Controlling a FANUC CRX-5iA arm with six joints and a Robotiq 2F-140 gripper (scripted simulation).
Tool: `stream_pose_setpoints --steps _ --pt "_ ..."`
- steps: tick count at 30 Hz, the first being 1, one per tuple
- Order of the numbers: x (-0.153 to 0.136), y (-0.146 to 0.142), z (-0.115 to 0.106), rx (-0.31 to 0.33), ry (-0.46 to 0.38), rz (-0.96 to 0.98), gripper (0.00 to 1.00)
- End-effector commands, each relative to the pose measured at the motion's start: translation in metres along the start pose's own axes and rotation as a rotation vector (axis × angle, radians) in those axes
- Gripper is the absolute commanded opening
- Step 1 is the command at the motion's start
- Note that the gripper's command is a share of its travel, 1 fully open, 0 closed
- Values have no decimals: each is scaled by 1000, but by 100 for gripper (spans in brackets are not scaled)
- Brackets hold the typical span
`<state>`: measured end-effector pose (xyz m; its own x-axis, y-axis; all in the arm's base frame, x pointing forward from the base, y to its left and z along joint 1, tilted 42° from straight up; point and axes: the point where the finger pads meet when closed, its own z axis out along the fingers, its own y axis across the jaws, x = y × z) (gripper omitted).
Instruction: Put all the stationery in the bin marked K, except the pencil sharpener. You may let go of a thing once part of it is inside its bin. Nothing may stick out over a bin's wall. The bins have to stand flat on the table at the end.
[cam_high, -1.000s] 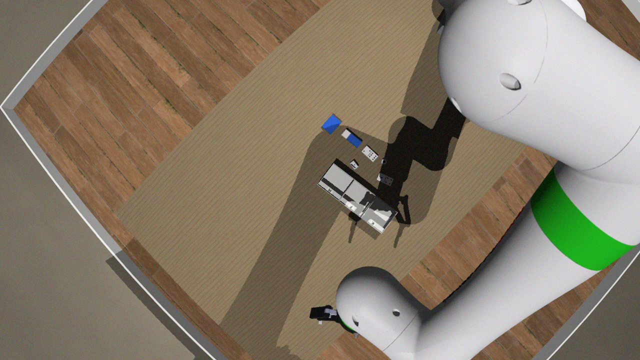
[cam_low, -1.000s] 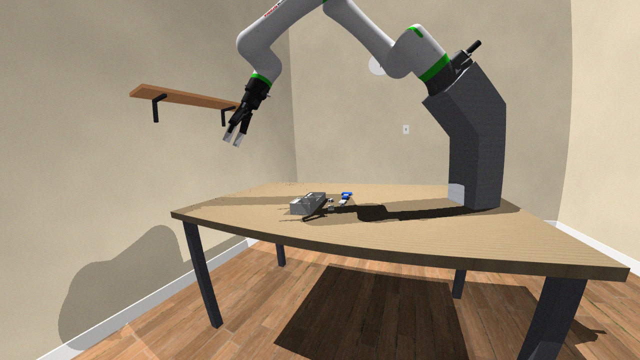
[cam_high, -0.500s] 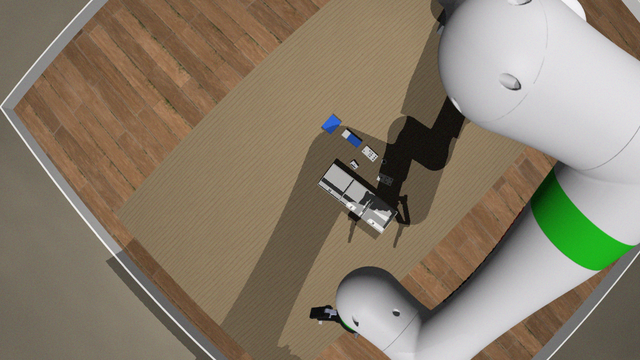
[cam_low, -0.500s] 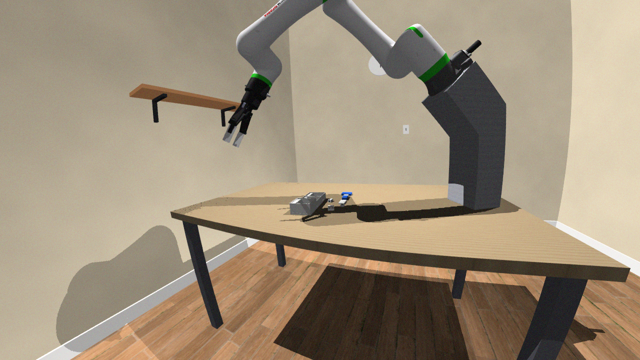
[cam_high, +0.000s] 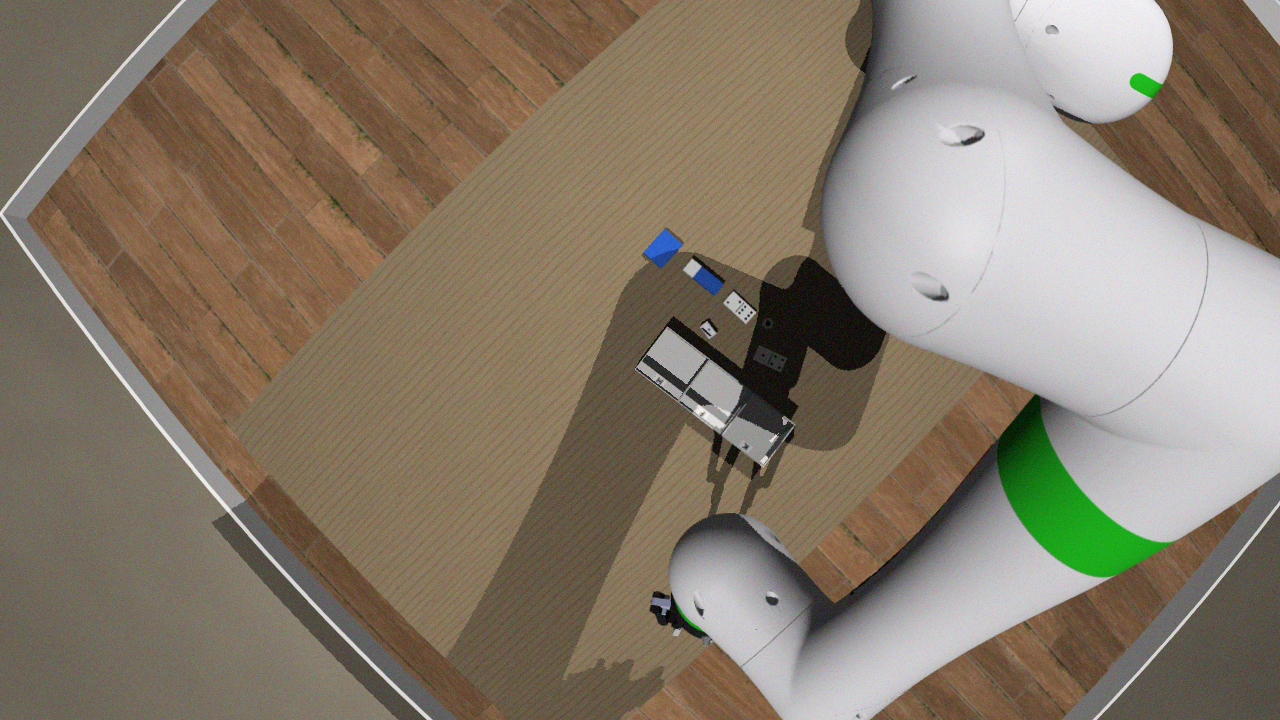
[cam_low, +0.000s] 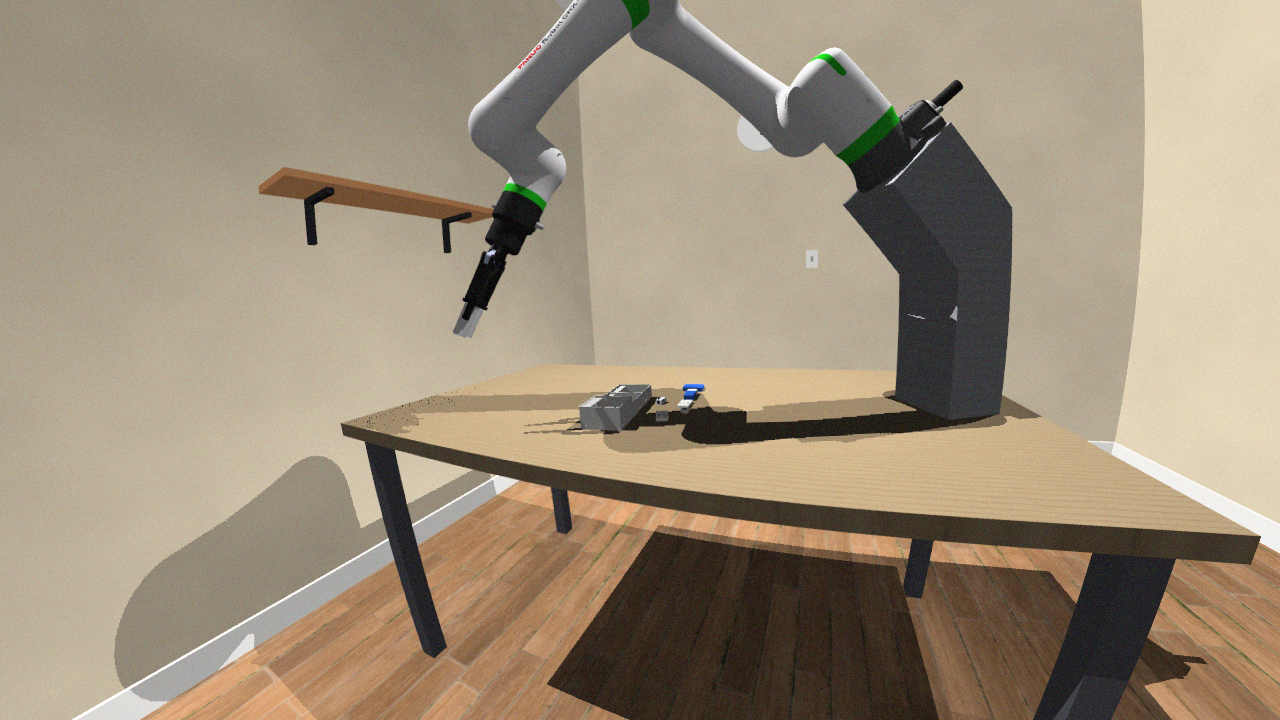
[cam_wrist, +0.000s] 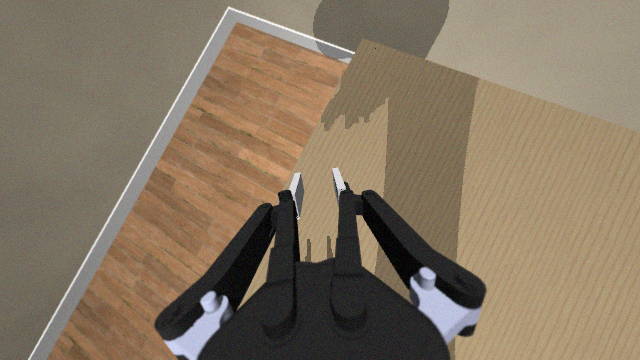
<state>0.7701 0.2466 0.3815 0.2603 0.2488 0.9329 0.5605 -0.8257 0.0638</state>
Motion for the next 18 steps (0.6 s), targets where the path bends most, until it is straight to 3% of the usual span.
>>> stream_pose_setpoints --steps 1,10,12,16,18 --pt "-8 1 2 -12 -27 37 5" --pt "-44 12 -14 -18 -53 61 5" --pt "-59 16 -21 -39 -105 123 5" --pt "-88 22 -33 -39 -105 123 5" --pt "-88 22 -33 -39 -105 123 5"
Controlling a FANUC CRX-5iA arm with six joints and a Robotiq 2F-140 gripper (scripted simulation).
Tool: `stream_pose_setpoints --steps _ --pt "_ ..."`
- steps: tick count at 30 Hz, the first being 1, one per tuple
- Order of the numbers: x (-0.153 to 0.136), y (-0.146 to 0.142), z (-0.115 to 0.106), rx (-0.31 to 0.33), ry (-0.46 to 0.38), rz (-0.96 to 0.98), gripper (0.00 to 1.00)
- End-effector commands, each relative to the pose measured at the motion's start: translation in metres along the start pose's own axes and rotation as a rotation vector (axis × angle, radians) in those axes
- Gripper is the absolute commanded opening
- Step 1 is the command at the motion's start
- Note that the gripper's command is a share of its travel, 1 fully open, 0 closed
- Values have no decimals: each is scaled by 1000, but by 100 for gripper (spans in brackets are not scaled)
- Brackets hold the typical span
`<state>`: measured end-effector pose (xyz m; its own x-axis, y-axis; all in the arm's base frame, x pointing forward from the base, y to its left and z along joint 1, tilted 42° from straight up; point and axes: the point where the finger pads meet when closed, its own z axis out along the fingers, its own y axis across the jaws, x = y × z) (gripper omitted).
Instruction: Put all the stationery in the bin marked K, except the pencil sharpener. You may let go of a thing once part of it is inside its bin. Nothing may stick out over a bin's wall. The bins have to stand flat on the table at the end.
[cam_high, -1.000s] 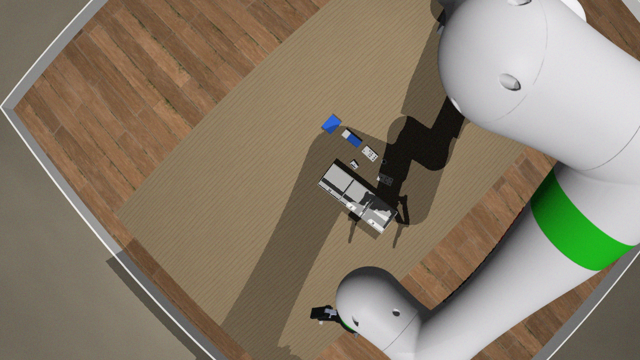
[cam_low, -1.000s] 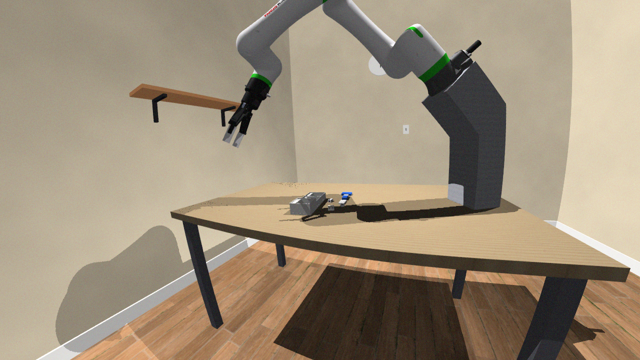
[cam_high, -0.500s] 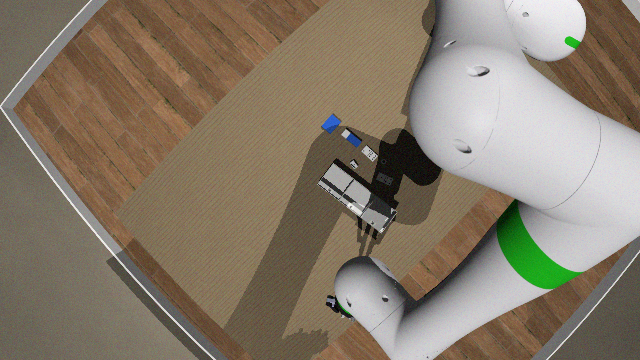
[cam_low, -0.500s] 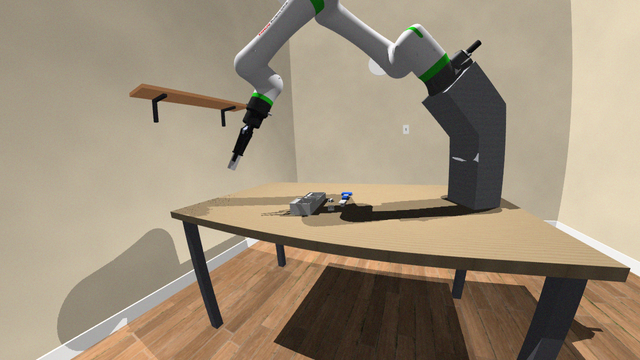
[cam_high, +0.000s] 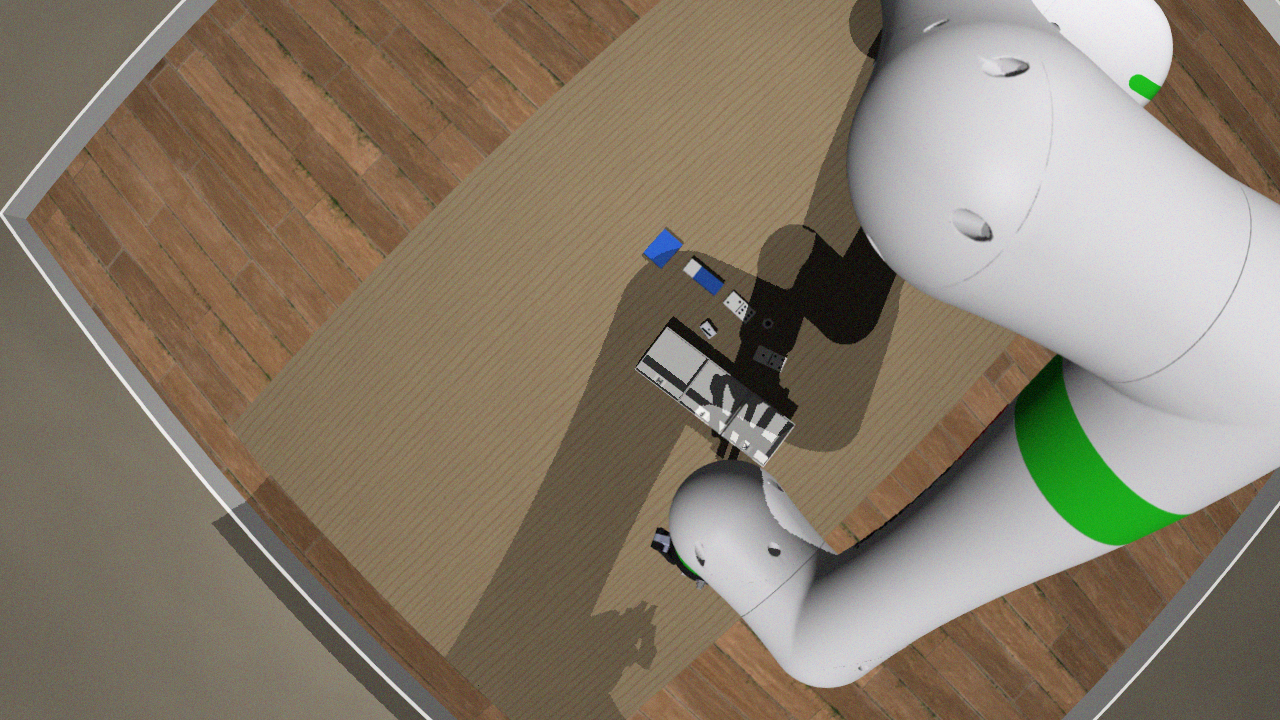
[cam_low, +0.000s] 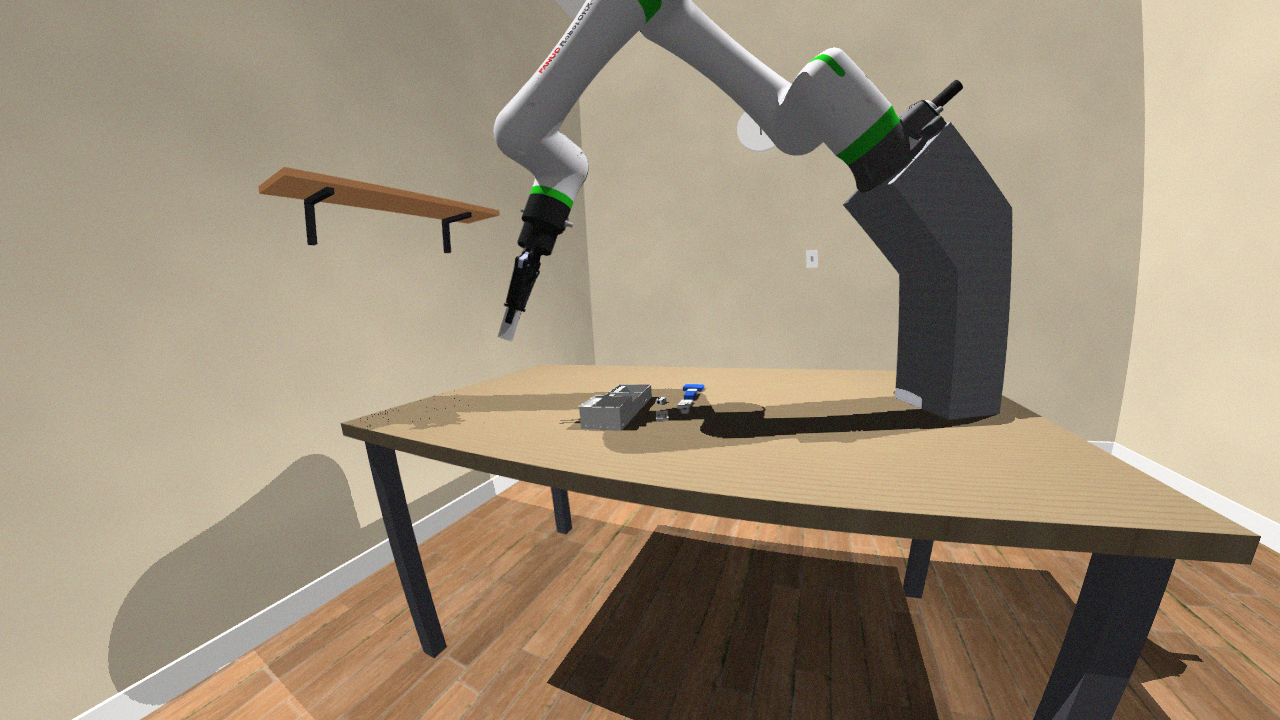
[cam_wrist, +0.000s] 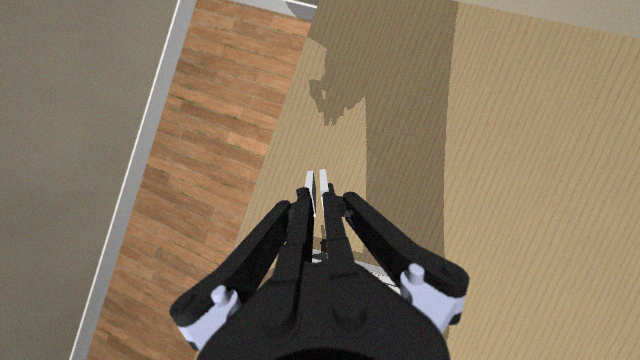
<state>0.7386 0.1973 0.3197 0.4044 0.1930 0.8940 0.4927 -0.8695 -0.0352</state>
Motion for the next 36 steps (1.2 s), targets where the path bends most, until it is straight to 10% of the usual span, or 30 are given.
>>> stream_pose_setpoints --steps 1,36 --pt "-17 7 -7 -19 -34 37 5" --pt "-191 50 -77 -107 -201 258 5"
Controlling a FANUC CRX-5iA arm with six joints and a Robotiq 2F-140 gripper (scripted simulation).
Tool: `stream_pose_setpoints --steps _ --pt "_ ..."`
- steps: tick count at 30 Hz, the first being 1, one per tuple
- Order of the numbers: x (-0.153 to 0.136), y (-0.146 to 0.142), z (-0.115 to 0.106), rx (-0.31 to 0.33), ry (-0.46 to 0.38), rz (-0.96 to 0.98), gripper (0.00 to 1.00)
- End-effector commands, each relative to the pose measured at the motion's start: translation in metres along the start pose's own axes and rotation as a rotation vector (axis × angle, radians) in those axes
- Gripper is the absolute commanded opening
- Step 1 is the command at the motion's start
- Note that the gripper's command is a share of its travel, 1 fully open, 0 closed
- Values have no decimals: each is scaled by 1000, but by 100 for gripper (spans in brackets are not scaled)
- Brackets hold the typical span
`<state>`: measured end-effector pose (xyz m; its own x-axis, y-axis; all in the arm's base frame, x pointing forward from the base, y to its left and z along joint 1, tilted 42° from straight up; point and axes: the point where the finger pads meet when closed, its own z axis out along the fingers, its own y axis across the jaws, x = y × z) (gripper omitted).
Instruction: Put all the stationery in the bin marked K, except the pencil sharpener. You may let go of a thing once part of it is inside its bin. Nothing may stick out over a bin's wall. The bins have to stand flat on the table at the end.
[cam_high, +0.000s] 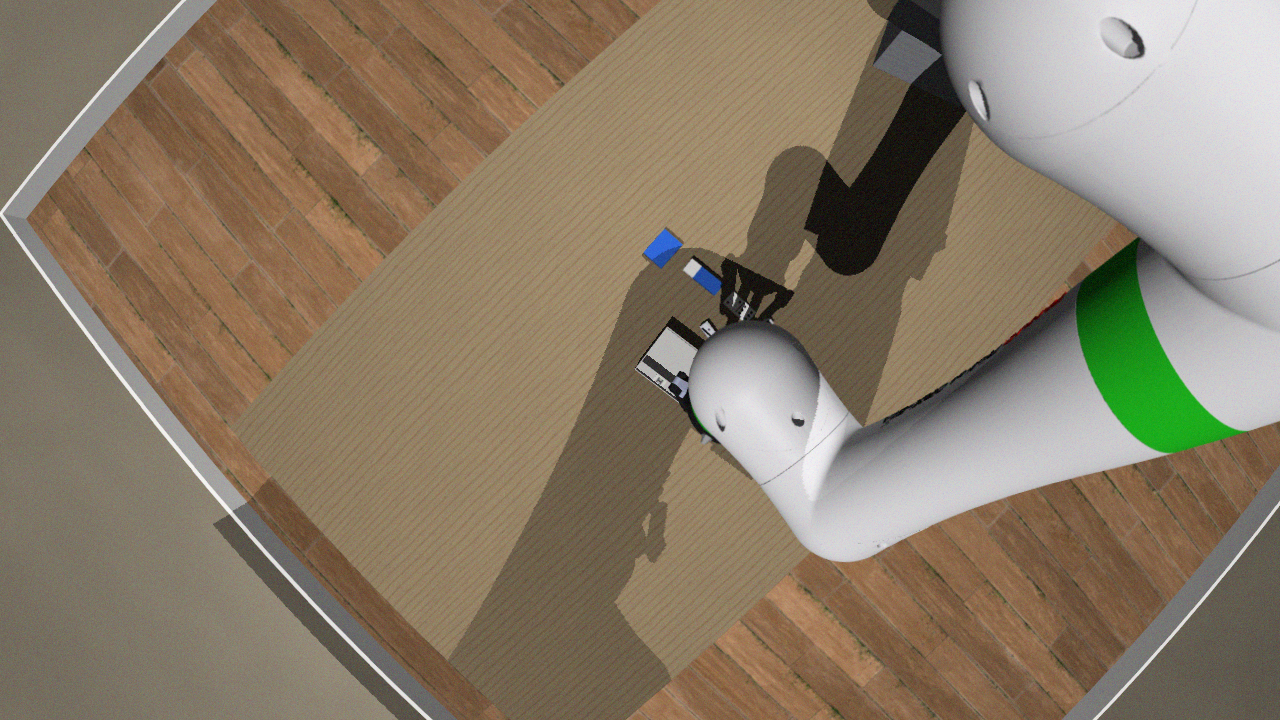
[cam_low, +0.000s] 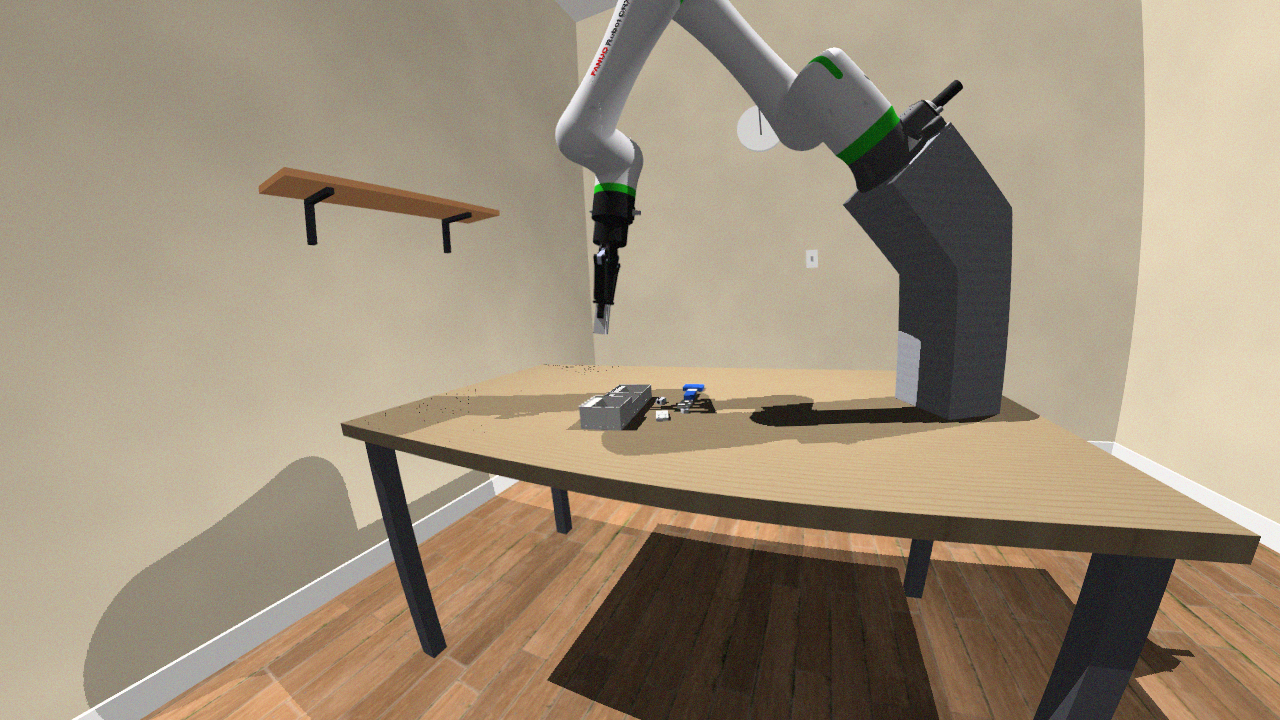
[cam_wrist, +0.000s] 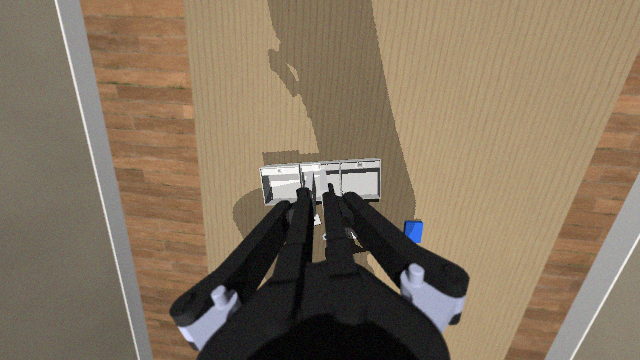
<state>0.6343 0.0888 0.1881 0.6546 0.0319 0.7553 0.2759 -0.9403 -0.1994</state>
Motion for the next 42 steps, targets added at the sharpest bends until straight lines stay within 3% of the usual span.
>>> stream_pose_setpoints --steps 1,3,15,18,20,24,37,42 --pt "-10 6 -3 -6 -2 -5 5" --pt "-25 12 -7 -35 -48 62 5" --pt "-102 44 -27 -65 -93 129 5" --pt "-104 44 -27 -65 -93 129 5" --pt "-119 49 -31 -96 -137 198 5" --pt "-149 60 -40 -96 -137 198 5" --pt "-152 60 -41 -96 -137 198 5" --pt "-126 64 -8 -81 -146 -23 5"
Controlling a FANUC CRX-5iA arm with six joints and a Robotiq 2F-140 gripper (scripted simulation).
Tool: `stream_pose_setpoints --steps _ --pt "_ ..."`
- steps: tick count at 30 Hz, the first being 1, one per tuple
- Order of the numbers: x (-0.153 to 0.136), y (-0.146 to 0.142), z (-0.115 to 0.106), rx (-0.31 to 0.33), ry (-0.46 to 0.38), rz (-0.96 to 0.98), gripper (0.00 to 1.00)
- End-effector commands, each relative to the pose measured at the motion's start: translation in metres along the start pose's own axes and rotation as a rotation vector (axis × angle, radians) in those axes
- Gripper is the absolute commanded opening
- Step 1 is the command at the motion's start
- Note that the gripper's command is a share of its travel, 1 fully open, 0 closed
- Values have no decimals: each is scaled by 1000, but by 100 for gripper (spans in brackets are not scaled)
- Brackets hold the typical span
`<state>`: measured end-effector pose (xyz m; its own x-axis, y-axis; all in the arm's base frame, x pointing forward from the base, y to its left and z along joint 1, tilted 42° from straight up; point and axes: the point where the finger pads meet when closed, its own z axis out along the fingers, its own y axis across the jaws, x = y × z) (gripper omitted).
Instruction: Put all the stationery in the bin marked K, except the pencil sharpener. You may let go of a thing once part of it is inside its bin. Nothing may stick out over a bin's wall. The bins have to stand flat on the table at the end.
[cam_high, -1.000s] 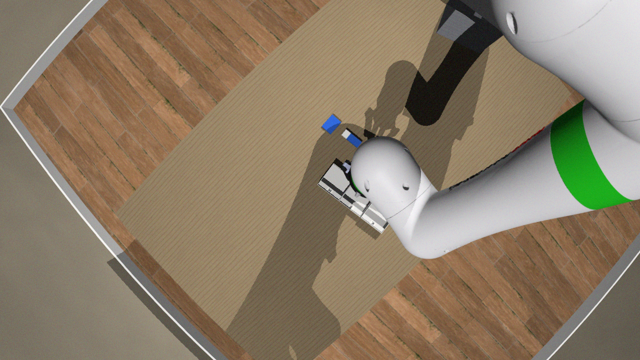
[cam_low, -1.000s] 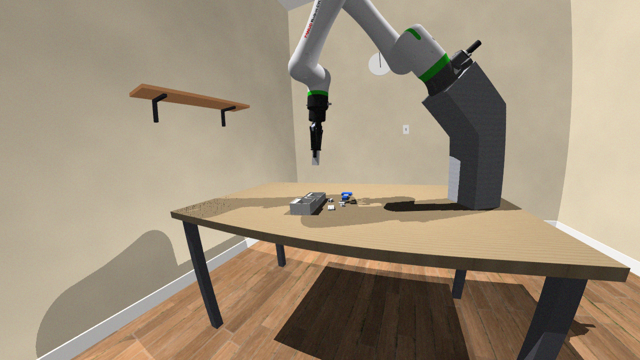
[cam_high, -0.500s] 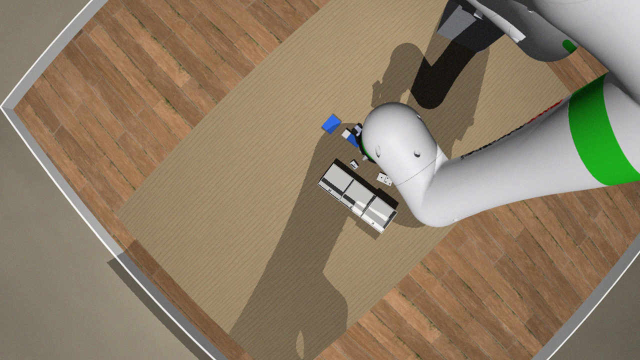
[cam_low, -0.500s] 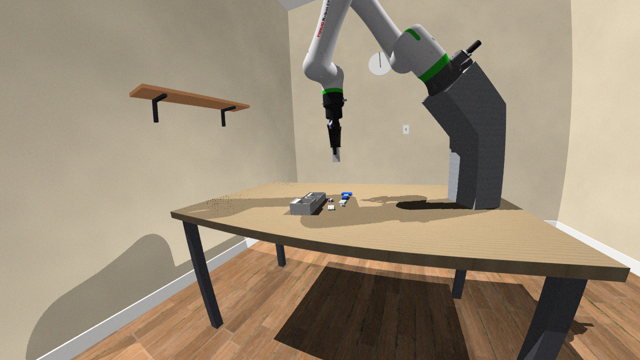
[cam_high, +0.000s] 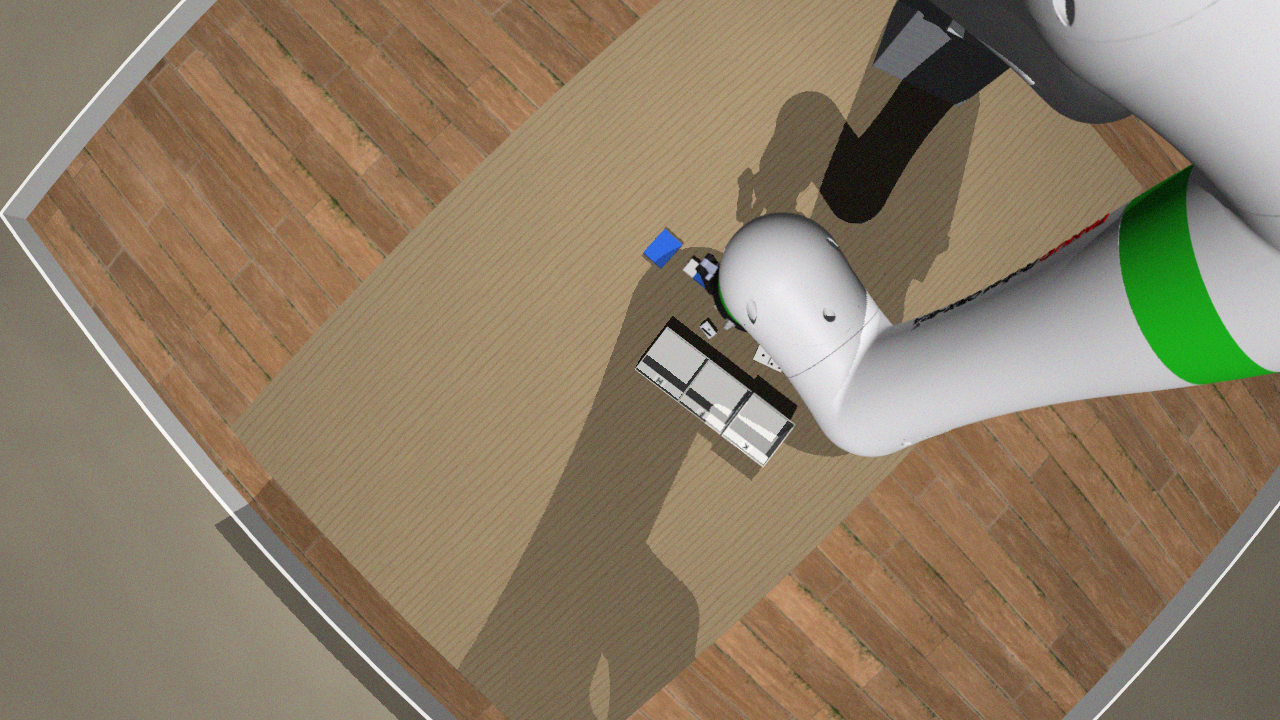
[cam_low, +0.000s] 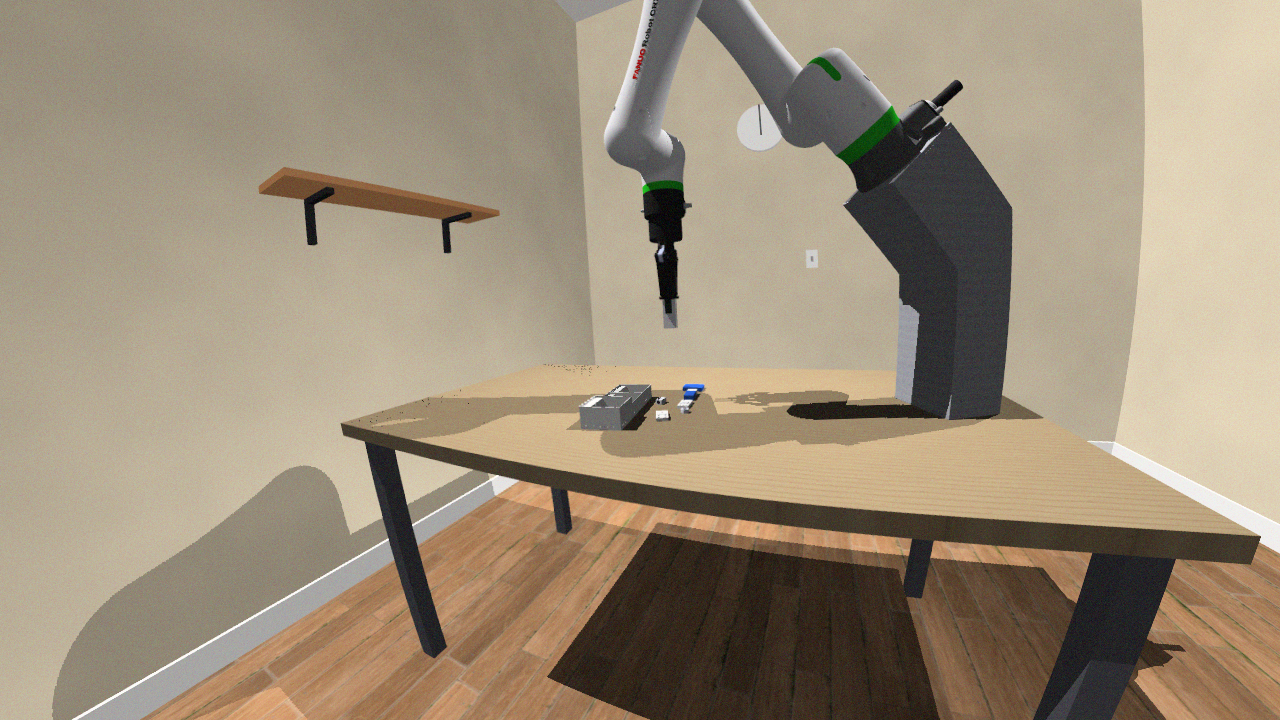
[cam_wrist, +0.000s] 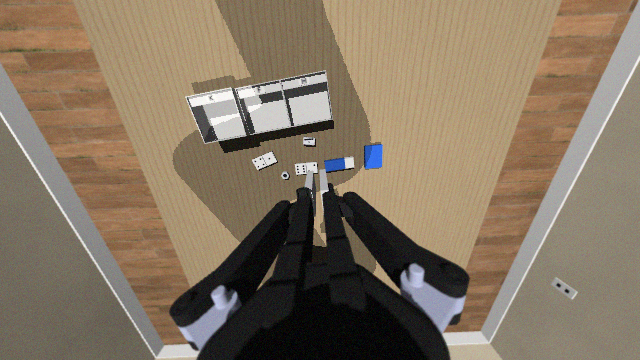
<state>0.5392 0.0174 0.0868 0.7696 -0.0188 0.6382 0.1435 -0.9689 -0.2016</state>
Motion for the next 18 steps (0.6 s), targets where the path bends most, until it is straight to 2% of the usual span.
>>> stream_pose_setpoints --steps 1,8,10,16,18 --pt "24 -1 23 5 1 -157 5" --pt "67 -4 63 6 1 -183 5" --pt "67 -4 63 6 1 -183 5" --pt "103 -6 97 6 1 -183 5" --pt "106 -7 99 6 1 -183 5"
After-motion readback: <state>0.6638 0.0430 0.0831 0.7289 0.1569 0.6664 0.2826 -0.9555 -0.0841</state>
